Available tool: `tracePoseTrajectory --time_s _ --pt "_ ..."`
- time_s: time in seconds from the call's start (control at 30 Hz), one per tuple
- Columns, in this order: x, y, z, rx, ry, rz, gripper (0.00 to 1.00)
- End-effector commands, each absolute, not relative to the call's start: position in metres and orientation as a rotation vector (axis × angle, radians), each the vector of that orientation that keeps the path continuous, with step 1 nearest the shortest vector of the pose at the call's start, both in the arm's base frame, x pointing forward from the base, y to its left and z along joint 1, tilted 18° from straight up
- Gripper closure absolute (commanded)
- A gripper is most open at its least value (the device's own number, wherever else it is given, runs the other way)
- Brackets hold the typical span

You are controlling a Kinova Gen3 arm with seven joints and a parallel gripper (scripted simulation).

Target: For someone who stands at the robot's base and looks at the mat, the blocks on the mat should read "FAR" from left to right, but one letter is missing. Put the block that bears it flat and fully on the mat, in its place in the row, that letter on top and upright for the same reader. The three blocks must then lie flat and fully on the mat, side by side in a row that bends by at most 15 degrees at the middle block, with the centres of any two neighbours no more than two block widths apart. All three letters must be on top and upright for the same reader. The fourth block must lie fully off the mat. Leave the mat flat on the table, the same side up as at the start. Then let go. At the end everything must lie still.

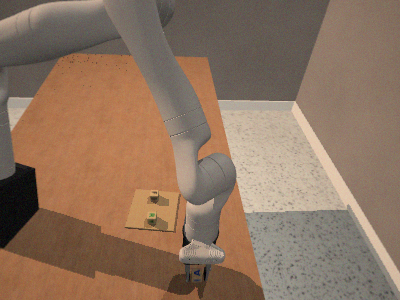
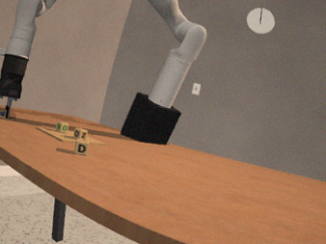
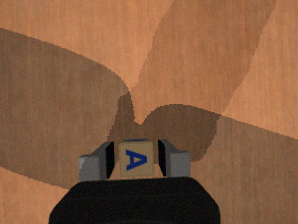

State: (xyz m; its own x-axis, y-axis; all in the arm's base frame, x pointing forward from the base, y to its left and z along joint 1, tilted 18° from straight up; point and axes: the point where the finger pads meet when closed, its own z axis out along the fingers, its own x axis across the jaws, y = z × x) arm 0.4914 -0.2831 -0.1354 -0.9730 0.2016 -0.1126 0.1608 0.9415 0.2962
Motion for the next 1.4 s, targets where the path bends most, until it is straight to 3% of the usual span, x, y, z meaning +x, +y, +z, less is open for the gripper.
tracePoseTrajectory --time_s 0.0,0.4,0.43,1.37 --pt "0.4918 -0.2839 -0.1346 0.278 2.954 0.432 0.21" --pt "0.4918 -0.2839 -0.1346 0.278 2.954 0.432 0.21" --pt "0.4918 -0.2839 -0.1346 0.278 2.954 0.432 0.51" --pt "0.4918 -0.2839 -0.1346 0.278 2.954 0.432 0.51"
